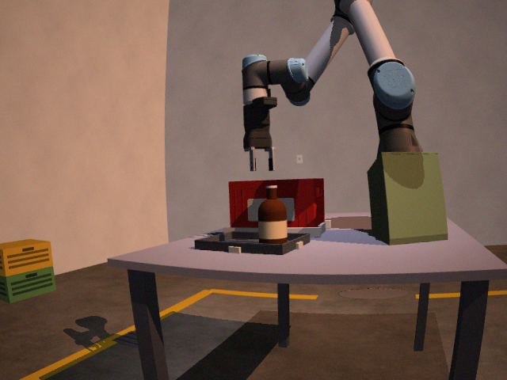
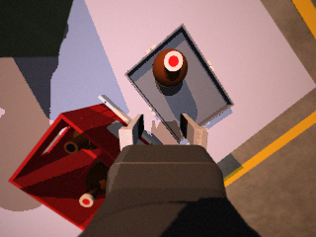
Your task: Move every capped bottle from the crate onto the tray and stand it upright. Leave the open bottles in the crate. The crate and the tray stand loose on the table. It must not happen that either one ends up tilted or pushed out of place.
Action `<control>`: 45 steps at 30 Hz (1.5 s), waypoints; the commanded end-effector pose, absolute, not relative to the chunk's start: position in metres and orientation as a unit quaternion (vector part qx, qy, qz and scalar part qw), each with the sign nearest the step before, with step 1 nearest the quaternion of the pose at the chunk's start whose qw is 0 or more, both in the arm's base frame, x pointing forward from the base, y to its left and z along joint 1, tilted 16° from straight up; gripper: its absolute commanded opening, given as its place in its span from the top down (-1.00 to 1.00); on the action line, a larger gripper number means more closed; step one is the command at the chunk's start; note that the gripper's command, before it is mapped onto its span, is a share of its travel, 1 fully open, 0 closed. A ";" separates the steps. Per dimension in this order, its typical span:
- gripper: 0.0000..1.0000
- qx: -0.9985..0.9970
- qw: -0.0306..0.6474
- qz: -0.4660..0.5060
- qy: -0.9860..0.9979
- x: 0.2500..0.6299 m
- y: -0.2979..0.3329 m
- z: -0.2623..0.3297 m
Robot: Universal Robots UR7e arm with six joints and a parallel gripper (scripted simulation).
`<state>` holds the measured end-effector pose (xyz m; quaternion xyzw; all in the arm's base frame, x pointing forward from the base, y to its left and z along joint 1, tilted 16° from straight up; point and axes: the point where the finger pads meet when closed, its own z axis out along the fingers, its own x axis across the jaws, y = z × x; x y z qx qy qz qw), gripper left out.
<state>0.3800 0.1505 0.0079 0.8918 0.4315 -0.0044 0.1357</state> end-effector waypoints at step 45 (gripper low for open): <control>-1.00 0.892 0.136 -0.004 0.432 0.410 0.031 0.050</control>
